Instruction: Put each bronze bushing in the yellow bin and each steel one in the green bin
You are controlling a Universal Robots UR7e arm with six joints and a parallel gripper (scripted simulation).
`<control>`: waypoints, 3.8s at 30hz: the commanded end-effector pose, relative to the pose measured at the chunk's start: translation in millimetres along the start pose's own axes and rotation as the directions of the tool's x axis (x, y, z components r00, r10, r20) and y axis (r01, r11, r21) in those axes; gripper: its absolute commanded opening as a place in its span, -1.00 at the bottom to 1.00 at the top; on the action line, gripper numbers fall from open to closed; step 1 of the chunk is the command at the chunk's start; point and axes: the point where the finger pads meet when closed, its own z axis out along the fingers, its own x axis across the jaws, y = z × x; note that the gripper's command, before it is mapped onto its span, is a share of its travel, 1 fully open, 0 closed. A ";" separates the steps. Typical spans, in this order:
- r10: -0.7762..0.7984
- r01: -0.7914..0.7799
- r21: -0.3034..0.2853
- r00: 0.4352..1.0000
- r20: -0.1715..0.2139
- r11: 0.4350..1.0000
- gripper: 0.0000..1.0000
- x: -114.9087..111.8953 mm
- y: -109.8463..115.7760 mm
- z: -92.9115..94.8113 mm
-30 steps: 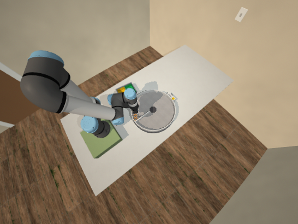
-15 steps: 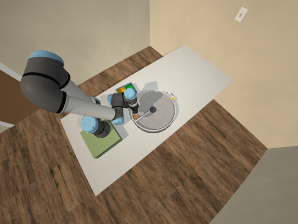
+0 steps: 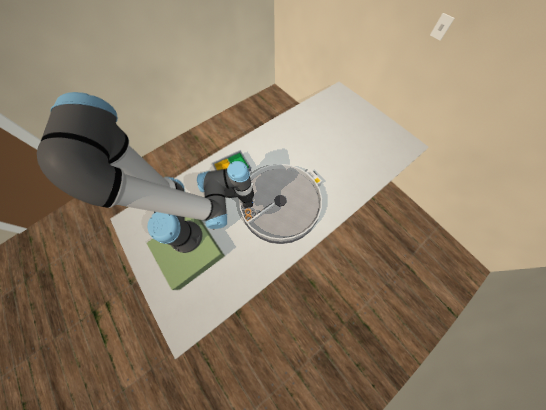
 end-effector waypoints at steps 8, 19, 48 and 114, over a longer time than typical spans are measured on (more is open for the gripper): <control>0.000 0.000 -0.001 1.000 0.000 1.000 -1.00 0.0 0.4 -3.3; 0.000 0.000 -0.001 1.000 0.000 1.000 -1.00 0.0 0.4 -6.3; 0.000 0.000 -0.001 1.000 0.000 1.000 -1.00 0.0 0.4 -15.1; 0.000 0.000 -0.001 1.000 0.000 1.000 -1.00 0.0 0.3 -62.4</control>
